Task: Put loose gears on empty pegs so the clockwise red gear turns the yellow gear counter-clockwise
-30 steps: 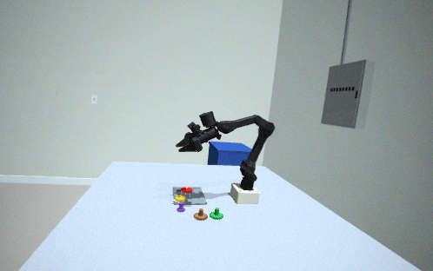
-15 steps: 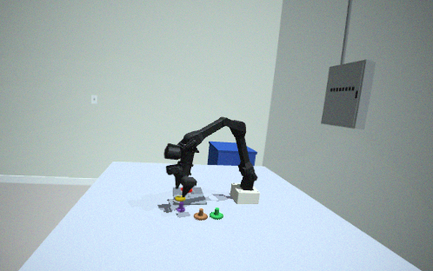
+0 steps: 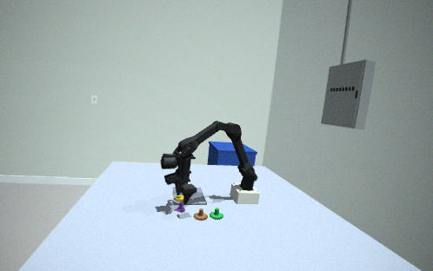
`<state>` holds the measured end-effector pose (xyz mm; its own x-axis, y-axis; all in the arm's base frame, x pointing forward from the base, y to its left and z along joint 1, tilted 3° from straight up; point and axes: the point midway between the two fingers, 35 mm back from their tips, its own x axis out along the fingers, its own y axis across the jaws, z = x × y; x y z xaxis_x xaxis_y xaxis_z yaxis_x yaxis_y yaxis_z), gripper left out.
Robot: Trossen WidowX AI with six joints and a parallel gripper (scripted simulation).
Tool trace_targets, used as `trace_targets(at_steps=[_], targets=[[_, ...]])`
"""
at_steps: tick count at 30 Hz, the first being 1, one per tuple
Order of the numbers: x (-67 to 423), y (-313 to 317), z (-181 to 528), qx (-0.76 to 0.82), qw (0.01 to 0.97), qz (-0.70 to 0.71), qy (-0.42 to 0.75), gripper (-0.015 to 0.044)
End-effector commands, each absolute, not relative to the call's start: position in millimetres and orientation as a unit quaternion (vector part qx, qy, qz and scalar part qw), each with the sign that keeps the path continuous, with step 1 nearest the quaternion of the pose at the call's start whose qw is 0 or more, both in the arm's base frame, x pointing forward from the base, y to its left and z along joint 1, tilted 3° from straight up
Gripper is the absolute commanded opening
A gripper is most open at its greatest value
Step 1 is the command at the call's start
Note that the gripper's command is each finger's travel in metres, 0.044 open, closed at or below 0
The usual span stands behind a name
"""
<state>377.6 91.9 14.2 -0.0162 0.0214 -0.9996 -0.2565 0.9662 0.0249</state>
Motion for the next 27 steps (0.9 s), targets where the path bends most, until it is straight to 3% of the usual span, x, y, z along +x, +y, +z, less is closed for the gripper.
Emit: trace_targets(at_steps=[1, 18, 27], targets=[[376, 92, 8, -0.084, 0.694, 0.102, 0.707, 0.044], [376, 92, -14, -0.084, 0.694, 0.102, 0.707, 0.044], [376, 92, -14, -0.084, 0.694, 0.102, 0.707, 0.0204]])
